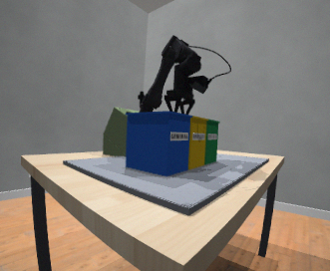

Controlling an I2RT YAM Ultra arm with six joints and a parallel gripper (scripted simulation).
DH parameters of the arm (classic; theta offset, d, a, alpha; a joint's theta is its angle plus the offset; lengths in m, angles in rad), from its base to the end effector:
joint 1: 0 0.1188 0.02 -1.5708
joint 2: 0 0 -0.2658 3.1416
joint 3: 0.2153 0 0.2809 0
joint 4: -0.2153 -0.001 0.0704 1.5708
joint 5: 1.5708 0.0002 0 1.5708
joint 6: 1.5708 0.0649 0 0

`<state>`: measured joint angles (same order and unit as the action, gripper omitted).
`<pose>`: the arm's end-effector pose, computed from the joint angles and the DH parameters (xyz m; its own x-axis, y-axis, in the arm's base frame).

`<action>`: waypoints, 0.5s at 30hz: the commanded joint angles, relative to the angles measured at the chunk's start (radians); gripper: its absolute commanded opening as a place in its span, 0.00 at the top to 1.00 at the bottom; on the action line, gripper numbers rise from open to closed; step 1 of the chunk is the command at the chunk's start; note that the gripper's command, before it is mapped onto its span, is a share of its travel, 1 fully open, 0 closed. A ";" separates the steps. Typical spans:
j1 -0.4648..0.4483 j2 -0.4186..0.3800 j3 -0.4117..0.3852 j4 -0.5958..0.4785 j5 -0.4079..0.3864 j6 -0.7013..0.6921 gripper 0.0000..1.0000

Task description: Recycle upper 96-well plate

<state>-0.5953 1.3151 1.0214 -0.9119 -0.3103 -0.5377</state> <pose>0.2434 -0.1397 0.2304 -0.8915 0.0148 -0.4528 -0.0150 0.9980 0.0620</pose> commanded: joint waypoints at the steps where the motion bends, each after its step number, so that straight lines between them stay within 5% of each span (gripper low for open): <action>1: -0.026 -0.046 0.045 -0.040 -0.016 -0.018 0.18; 15: -0.054 -0.069 0.100 -0.127 -0.026 -0.046 0.18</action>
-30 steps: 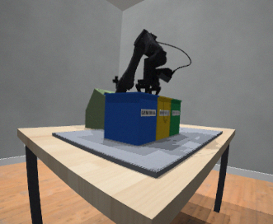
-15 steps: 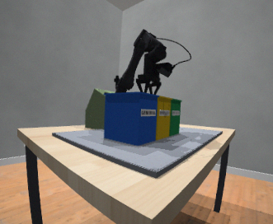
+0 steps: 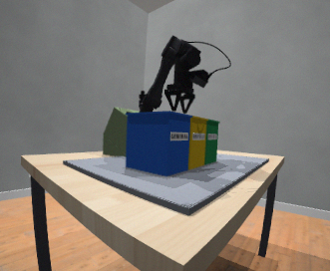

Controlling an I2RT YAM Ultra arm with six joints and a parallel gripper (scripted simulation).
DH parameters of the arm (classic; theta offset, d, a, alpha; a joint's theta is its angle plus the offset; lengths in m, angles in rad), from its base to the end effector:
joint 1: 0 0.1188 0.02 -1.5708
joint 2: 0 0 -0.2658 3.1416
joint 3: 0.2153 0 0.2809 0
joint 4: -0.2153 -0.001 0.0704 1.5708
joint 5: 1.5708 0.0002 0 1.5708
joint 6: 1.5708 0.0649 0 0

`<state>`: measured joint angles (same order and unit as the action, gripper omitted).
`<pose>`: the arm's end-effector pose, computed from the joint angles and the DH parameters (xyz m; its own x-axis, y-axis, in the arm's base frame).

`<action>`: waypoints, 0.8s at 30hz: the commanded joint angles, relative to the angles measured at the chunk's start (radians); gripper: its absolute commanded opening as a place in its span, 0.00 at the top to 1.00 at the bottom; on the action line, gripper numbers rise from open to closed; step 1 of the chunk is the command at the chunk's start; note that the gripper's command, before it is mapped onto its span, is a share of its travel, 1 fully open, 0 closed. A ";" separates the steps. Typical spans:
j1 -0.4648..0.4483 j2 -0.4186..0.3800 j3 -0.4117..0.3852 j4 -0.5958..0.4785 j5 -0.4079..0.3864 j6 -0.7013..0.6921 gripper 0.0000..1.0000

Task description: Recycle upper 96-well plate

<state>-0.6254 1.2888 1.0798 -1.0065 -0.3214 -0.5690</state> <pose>0.2336 -0.1422 0.2521 -0.8916 0.0133 -0.4526 -0.0166 0.9979 0.0621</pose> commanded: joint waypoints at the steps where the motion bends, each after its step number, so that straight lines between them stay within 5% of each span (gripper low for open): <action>1: -0.027 -0.045 0.046 -0.039 -0.016 -0.017 0.18; 24: -0.041 -0.051 0.074 -0.069 -0.022 -0.030 0.18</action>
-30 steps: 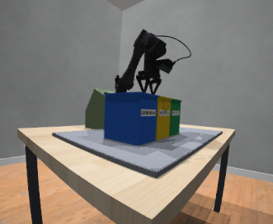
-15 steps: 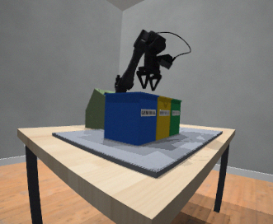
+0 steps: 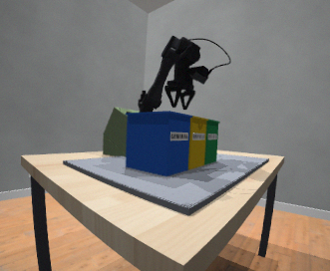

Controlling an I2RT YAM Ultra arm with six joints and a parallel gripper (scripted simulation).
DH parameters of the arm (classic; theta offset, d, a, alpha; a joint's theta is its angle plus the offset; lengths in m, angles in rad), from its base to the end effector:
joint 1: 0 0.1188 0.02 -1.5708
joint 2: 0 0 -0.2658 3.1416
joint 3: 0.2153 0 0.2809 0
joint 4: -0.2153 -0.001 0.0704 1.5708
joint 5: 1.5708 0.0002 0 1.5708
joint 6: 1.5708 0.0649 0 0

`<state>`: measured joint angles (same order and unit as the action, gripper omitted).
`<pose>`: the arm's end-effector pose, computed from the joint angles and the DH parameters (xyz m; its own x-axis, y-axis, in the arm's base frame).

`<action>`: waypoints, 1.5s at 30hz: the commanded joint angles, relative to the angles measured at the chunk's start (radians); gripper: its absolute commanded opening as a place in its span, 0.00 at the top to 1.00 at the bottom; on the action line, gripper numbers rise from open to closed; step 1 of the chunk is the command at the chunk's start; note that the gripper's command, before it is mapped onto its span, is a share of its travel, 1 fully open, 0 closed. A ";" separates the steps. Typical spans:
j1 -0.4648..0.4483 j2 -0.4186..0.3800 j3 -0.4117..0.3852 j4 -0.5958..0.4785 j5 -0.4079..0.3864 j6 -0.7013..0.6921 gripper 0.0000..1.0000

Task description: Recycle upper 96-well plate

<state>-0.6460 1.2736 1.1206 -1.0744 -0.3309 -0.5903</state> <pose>0.2263 -0.1429 0.2663 -0.8929 0.0139 -0.4500 -0.0181 0.9976 0.0667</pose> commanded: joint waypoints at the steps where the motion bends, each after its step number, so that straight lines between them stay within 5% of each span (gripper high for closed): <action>1: -0.021 -0.036 0.033 -0.002 -0.012 -0.009 0.18; 39: -0.021 -0.036 0.033 -0.002 -0.012 -0.009 0.18; 45: 0.056 -0.095 -0.056 0.000 0.023 0.059 0.18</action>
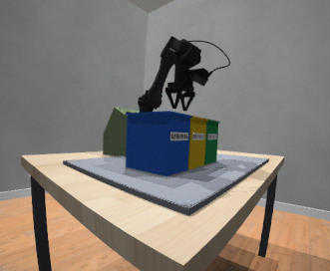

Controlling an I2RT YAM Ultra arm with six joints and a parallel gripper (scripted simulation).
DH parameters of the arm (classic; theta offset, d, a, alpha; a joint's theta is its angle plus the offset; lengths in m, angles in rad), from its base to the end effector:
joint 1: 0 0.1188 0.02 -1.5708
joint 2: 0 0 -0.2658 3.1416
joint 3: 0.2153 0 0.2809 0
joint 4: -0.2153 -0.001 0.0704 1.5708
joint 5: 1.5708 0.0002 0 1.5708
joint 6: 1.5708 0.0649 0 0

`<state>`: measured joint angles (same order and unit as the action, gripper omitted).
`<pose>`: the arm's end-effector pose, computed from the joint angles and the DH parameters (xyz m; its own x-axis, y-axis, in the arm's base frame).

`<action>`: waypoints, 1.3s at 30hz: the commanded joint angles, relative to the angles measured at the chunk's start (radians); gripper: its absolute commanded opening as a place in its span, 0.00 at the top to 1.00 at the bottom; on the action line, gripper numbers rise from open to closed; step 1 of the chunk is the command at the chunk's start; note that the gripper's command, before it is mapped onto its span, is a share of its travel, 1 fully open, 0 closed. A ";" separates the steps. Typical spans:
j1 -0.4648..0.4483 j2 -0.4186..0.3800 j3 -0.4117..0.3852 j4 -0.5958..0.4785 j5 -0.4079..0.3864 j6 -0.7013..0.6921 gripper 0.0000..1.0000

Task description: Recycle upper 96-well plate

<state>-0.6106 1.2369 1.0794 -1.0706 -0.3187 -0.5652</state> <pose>0.2232 -0.1302 0.2617 -0.8971 0.0070 -0.4418 -0.0263 0.9973 0.0692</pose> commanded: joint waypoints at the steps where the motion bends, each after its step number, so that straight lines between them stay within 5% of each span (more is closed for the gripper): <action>1: 0.032 -0.069 -0.023 0.002 0.014 0.045 0.18; 23: 0.320 -0.254 -0.143 0.005 0.129 0.315 0.18; 34: 0.499 -0.315 -0.157 0.008 0.206 0.477 0.18; 39: 0.511 -0.316 -0.149 0.013 0.219 0.489 0.18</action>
<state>-0.1078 0.9554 0.9165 -1.0695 -0.1246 -0.1127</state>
